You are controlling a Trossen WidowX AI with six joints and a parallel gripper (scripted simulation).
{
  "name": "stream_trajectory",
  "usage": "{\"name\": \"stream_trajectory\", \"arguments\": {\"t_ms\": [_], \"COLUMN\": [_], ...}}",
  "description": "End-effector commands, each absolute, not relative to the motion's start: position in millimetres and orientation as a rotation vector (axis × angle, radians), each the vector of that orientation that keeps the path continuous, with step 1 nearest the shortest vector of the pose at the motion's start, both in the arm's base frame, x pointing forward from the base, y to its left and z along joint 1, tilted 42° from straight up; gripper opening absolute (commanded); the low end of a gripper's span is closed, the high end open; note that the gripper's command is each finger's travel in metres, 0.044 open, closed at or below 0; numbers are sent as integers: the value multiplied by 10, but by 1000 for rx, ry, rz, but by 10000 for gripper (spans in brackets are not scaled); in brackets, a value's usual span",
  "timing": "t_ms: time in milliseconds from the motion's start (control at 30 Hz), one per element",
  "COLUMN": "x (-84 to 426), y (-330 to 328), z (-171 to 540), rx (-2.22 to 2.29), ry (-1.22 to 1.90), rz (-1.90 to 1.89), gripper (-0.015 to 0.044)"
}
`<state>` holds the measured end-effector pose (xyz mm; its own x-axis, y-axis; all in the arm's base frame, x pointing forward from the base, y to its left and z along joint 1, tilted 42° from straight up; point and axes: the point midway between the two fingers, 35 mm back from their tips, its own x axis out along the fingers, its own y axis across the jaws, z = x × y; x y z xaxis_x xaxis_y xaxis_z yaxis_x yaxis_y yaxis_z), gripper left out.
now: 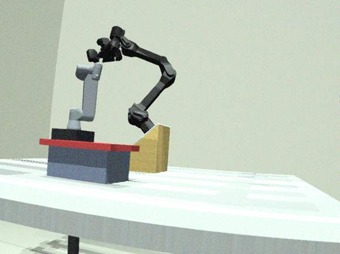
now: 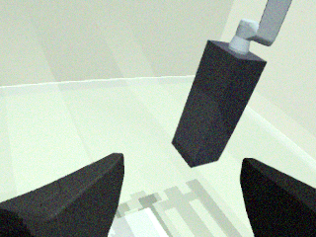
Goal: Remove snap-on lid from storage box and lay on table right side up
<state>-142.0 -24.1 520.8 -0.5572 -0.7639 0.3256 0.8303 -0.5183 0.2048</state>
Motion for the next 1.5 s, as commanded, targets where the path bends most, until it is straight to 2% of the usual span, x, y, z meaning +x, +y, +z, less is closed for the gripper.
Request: {"name": "stream_trajectory", "arguments": {"t_ms": [0, 67, 367, 600, 733, 933, 1167, 1467], "x": [-1144, -949, -187, 867, 1254, 2102, 2714, 3129], "y": [-661, -901, -1545, -1925, -1941, -1747, -1360, -617], "z": [5170, 5094, 4879, 4415, 4199, 3600, 2916, 1919], "rx": [-206, -199, -55, 127, 197, 367, 503, 665], "ry": [-368, -290, -328, -333, -321, -267, -173, -16], "rz": [-2039, -1975, -1752, -1494, -1393, -1165, -998, -807], "gripper": [235, 235, 235, 235, 235, 235, 235, 235]}}
